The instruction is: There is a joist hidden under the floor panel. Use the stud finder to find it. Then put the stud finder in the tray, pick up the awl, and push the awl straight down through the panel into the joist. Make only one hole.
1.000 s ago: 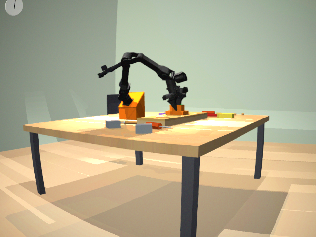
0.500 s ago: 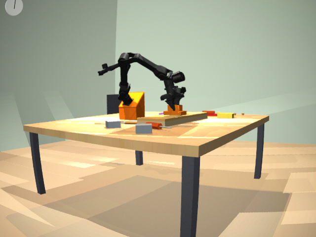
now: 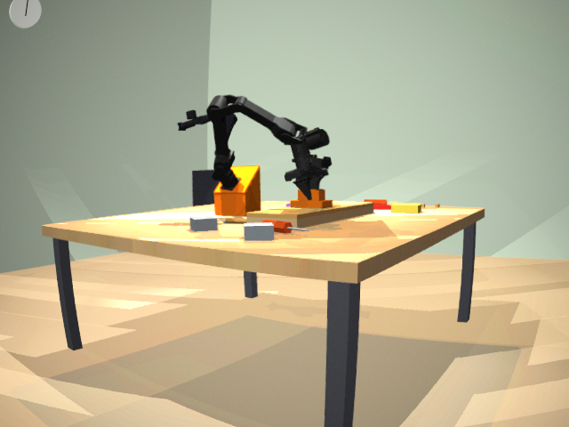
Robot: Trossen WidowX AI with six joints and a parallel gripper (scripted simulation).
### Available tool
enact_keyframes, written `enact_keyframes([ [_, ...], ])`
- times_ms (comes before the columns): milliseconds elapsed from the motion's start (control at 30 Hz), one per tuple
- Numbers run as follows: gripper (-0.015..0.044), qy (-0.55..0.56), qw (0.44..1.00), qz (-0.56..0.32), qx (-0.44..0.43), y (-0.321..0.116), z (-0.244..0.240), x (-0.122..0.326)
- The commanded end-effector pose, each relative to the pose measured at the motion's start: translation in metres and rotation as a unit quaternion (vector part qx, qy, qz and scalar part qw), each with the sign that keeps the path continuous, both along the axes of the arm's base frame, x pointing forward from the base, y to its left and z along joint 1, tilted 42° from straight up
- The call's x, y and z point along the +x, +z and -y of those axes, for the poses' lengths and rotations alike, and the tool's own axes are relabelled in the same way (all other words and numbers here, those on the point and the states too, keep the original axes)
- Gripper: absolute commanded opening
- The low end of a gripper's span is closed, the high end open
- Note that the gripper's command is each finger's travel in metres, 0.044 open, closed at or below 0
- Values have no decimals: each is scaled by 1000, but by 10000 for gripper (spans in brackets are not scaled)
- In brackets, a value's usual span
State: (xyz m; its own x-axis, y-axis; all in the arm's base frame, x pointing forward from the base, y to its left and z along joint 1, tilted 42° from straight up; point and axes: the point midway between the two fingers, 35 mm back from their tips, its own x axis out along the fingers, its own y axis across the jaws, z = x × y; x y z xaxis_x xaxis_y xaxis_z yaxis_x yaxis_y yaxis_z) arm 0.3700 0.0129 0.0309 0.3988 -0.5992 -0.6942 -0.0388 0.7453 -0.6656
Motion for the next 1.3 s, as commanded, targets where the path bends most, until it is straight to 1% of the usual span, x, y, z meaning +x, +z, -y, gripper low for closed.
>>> enact_keyframes([
  [0, 0, -3, 1000, 2, -1, 6, 8, 0],
  [1267, 0, -3, 1000, 2, -3, 47, 52, 2],
])
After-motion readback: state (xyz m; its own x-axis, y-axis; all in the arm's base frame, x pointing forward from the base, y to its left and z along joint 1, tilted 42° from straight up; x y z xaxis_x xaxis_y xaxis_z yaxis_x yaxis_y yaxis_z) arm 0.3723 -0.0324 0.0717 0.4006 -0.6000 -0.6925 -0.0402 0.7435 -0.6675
